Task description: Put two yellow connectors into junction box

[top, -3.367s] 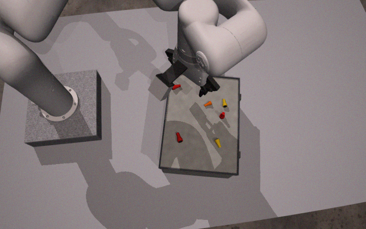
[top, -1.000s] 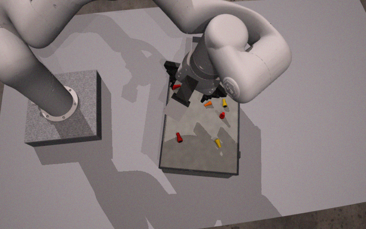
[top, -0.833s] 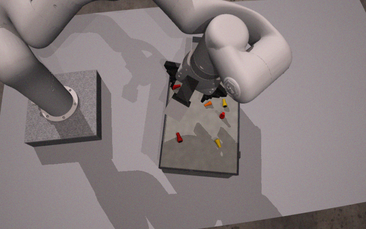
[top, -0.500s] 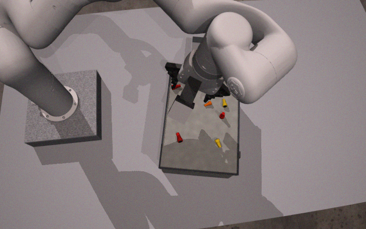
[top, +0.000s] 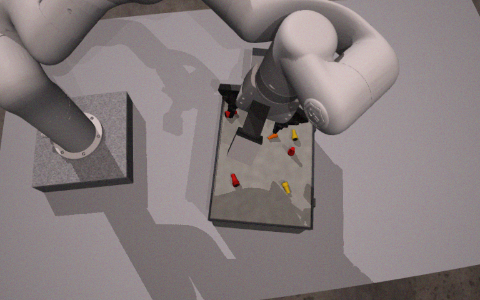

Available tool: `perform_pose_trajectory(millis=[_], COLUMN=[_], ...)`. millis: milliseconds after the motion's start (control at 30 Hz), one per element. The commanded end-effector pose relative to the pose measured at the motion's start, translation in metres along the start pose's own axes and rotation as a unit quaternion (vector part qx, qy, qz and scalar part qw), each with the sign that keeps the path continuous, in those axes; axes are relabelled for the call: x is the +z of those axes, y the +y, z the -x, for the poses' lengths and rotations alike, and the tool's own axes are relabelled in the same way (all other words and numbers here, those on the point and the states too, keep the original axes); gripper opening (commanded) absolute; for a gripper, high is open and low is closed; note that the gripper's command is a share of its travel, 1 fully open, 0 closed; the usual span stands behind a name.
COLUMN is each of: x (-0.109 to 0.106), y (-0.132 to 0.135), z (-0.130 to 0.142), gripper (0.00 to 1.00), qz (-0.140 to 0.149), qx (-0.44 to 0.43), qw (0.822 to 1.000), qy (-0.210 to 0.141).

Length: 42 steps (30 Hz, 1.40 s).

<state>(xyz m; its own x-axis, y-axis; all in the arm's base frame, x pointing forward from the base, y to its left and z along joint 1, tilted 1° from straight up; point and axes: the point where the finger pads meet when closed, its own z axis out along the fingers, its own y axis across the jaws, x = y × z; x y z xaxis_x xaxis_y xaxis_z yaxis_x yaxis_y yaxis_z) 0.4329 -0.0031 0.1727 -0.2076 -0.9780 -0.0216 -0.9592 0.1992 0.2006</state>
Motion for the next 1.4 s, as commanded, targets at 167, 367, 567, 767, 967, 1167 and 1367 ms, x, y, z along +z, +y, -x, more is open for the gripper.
perform_pose_trajectory(millis=[167,367,567,767,967,1167,1367], x=[-0.015,-0.032,-0.032,-0.047,-0.047,-0.062,-0.073], y=[-0.004,-0.009,-0.009,-0.013,-0.013,-0.017,-0.019], z=[-0.005,-0.011,-0.011,-0.016,-0.016,-0.021,-0.025], gripper=[1.00,1.00,1.00,1.00,1.00,1.00,1.00], qz=[-0.013,-0.029,-0.029,-0.045,-0.045,-0.061,-0.074], qx=[-0.017,-0.038,-0.038,-0.055,-0.055,-0.068,-0.078], qw=[1.000,0.999,0.999,0.997,0.997,0.996,0.994], qy=[0.001,0.004,0.004,0.007,0.007,0.011,0.015])
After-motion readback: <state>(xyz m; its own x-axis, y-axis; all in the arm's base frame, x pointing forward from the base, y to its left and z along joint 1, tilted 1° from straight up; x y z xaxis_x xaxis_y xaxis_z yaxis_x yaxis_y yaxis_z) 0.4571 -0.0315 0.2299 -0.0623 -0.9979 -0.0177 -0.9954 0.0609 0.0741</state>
